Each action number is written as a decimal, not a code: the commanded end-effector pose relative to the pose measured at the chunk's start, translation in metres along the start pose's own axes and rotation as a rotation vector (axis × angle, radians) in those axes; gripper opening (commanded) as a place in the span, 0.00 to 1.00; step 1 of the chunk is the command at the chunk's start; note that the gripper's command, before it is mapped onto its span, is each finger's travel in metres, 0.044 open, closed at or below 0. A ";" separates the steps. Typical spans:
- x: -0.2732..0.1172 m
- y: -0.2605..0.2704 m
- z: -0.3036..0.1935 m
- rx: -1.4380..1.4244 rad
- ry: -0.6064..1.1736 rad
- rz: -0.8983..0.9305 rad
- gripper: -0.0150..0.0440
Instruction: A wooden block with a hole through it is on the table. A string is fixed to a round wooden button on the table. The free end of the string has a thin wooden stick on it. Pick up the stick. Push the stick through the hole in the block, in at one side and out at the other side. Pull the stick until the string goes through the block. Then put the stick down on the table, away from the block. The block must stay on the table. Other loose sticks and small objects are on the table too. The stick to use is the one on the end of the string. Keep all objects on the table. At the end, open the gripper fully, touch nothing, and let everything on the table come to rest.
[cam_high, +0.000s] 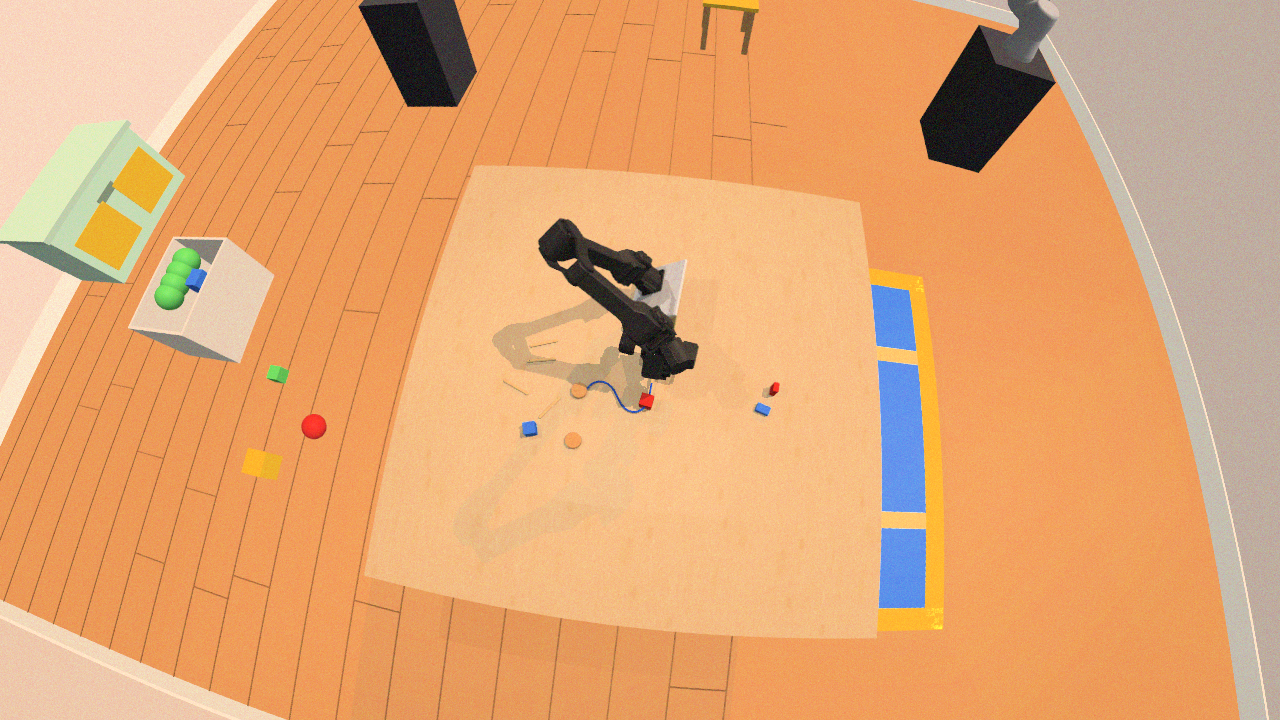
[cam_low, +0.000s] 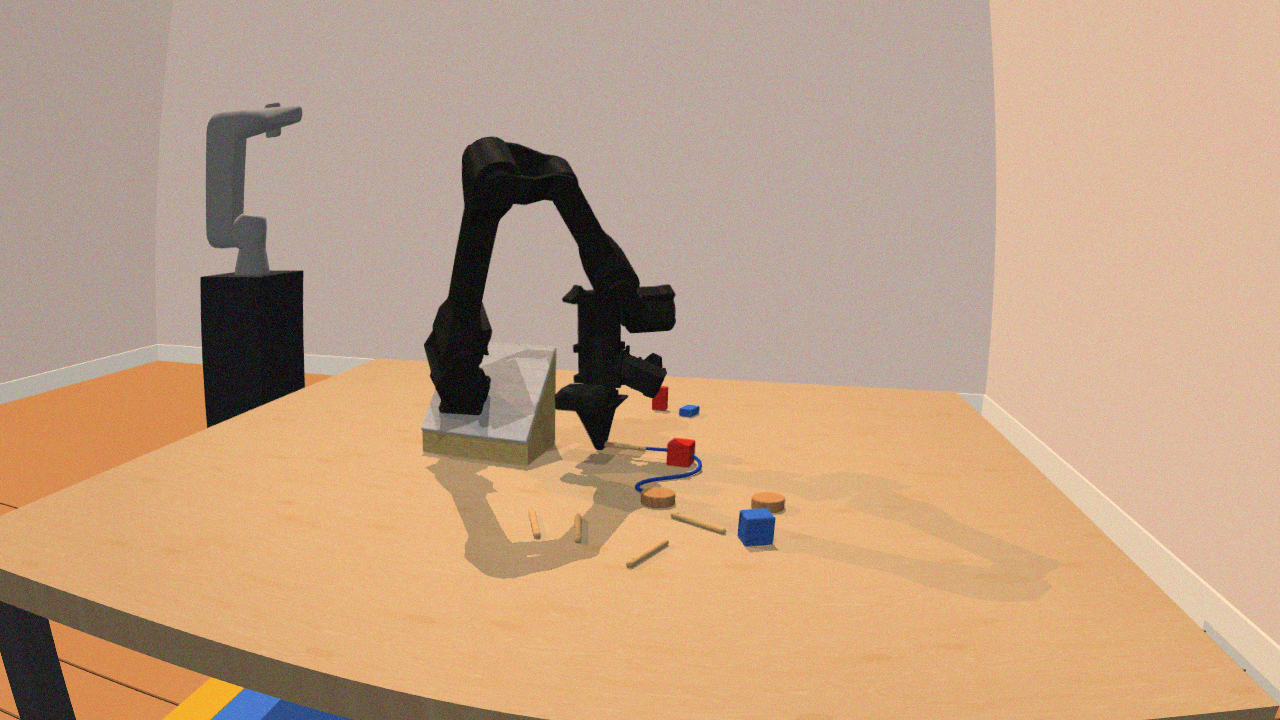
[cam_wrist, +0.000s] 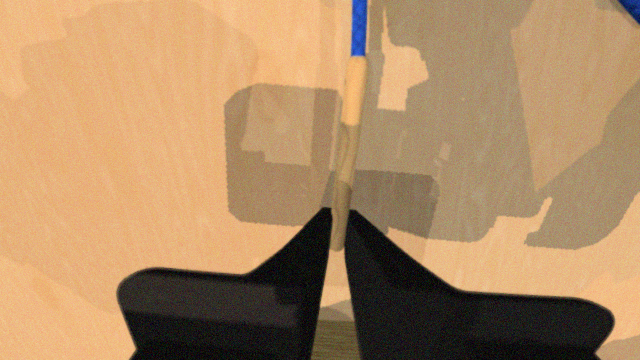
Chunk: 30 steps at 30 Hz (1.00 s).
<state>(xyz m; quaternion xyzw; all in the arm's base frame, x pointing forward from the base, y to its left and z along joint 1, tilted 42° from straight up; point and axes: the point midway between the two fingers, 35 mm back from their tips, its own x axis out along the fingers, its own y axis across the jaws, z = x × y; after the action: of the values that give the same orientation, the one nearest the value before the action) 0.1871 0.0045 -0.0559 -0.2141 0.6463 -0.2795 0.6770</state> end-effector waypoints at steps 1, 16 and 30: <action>0.000 0.000 -0.003 0.002 0.006 -0.001 0.25; 0.011 0.000 -0.015 -0.001 0.006 -0.013 0.25; 0.011 0.000 -0.015 -0.001 0.006 -0.013 0.25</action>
<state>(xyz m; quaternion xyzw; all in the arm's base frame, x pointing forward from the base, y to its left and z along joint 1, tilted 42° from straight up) 0.1749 0.0005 -0.0641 -0.2199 0.6441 -0.2815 0.6764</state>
